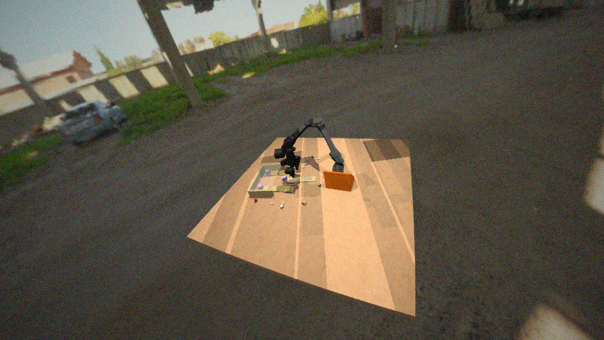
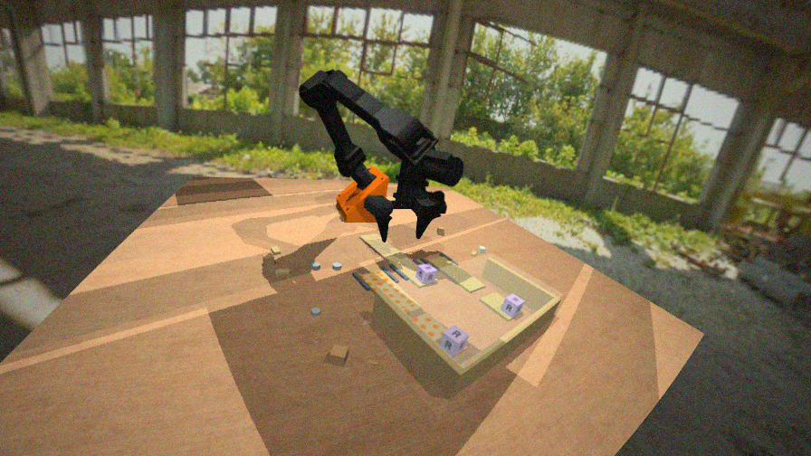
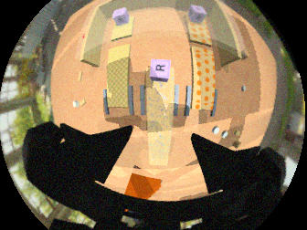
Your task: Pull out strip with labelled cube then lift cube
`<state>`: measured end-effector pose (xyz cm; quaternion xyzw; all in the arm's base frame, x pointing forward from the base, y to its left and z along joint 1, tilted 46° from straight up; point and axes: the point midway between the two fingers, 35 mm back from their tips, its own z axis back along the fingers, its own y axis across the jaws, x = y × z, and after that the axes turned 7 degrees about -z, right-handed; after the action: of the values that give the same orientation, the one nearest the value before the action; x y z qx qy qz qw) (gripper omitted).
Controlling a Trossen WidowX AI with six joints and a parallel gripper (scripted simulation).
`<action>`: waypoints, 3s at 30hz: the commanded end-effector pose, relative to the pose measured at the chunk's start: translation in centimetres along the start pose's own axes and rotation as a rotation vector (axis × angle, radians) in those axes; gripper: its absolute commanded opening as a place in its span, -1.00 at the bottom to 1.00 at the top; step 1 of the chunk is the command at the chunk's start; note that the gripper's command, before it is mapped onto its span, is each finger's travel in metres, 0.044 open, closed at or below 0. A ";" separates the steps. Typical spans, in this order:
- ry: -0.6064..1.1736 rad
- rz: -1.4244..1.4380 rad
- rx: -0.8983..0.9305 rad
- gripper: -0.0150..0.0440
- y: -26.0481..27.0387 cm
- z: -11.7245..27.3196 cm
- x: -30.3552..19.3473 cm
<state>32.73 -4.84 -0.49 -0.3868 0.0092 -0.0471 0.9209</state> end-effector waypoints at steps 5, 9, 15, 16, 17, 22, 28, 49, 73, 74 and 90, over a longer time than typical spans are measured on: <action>0.003 0.004 -0.002 1.00 0.7 0.3 2.8; 0.002 0.004 -0.002 1.00 1.0 0.4 4.2; 0.001 0.003 -0.002 1.00 1.5 0.7 6.1; 0.001 0.003 -0.002 1.00 1.6 0.7 6.4; 0.001 0.002 -0.002 1.00 1.7 0.7 6.8; 0.000 0.002 -0.001 1.00 2.2 0.8 8.4; 0.000 0.001 -0.001 0.73 2.4 0.6 9.2; 0.000 0.001 -0.002 0.36 2.5 -2.8 9.2; 0.000 -0.004 0.001 -0.09 2.4 -4.4 9.2; 0.000 -0.004 0.001 -0.11 2.4 -4.4 9.2; 0.001 0.001 0.001 -0.49 2.5 -1.6 5.5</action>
<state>39.75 -5.67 -4.01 -0.3880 0.0097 -0.0461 0.9204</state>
